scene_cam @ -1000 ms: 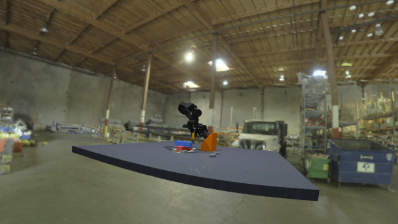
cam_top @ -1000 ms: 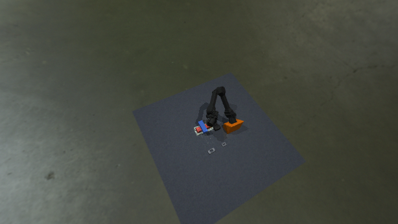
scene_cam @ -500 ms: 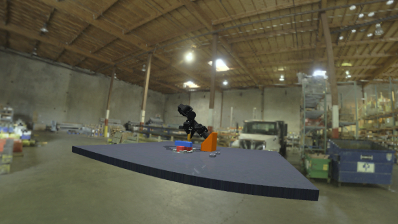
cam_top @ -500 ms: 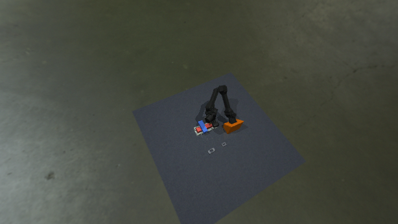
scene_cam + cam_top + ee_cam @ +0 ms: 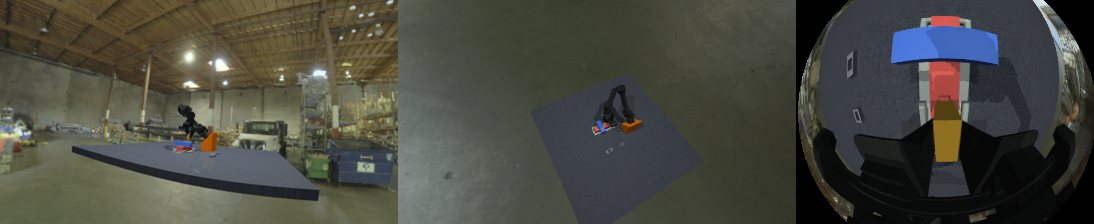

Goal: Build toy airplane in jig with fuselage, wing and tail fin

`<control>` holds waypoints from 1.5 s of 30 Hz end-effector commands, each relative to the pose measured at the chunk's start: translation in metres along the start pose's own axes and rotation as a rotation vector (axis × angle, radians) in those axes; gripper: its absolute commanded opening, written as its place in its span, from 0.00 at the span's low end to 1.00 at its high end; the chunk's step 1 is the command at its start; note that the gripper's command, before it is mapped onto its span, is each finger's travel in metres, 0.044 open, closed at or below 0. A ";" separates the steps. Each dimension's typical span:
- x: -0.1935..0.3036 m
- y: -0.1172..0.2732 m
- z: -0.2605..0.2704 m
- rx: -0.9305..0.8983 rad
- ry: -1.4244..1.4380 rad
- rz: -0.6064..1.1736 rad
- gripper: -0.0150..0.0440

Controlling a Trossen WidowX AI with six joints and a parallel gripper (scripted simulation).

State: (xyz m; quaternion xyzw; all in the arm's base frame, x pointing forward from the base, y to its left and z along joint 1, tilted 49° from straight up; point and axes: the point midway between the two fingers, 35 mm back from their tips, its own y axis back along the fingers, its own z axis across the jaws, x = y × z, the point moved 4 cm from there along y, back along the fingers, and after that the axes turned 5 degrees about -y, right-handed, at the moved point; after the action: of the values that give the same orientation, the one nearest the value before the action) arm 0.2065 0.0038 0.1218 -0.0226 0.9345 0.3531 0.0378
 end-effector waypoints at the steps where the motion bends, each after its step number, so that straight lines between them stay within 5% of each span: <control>1: 0.000 0.000 -0.001 0.002 0.003 -0.002 0.37; 45: 0.001 -0.040 -0.002 0.004 0.002 -0.003 0.37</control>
State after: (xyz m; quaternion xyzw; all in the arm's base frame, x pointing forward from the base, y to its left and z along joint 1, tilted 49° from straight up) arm 0.2090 -0.0255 0.0985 -0.0226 0.9347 0.3526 0.0373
